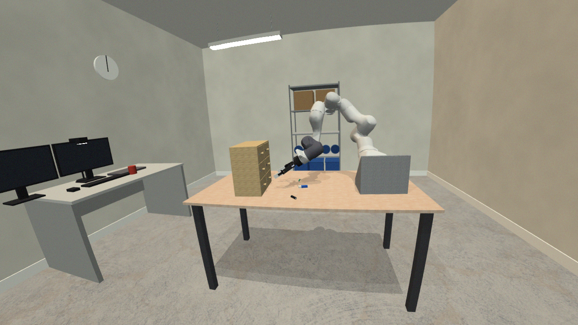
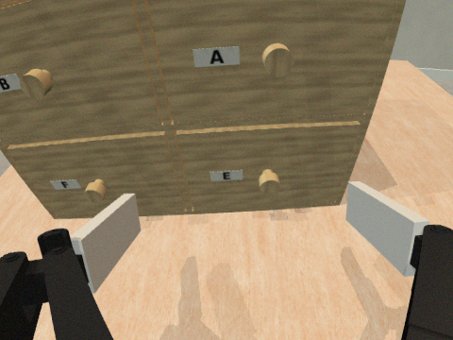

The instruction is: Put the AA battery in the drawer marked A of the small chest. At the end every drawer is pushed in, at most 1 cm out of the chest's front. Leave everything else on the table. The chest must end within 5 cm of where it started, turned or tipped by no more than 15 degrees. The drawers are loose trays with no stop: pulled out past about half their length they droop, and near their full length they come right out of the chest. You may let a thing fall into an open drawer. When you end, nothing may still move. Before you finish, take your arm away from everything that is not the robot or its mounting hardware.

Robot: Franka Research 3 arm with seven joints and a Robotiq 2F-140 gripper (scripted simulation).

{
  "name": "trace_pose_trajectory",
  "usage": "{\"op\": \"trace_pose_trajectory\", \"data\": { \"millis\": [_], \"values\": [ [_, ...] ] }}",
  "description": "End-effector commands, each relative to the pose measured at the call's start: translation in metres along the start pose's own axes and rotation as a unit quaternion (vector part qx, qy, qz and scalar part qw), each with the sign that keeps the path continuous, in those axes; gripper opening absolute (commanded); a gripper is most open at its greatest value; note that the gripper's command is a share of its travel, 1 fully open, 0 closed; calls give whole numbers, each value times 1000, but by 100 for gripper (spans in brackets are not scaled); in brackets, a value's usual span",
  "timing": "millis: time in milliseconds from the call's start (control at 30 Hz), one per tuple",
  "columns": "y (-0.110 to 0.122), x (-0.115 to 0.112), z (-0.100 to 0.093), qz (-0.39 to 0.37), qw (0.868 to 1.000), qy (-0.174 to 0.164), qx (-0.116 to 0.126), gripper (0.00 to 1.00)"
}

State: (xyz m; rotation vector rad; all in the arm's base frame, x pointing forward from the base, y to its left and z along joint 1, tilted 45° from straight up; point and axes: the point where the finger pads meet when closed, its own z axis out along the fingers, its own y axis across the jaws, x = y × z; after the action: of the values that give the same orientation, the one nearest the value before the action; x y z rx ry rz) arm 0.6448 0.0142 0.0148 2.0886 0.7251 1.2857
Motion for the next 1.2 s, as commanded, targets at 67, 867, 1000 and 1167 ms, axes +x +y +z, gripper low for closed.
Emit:
{"op": "trace_pose_trajectory", "data": {
  "millis": [67, 867, 1000, 1167],
  "values": [
    [-2, 14, -8, -2, 1000, 0, 1, 100],
    [-2, 60, -35, -2, 1000, -1, 1, 100],
    [-1, 60, -37, -2, 1000, -10, 1, 100],
    [-1, 62, -44, -2, 999, -36, 1, 100]
  ]
}}
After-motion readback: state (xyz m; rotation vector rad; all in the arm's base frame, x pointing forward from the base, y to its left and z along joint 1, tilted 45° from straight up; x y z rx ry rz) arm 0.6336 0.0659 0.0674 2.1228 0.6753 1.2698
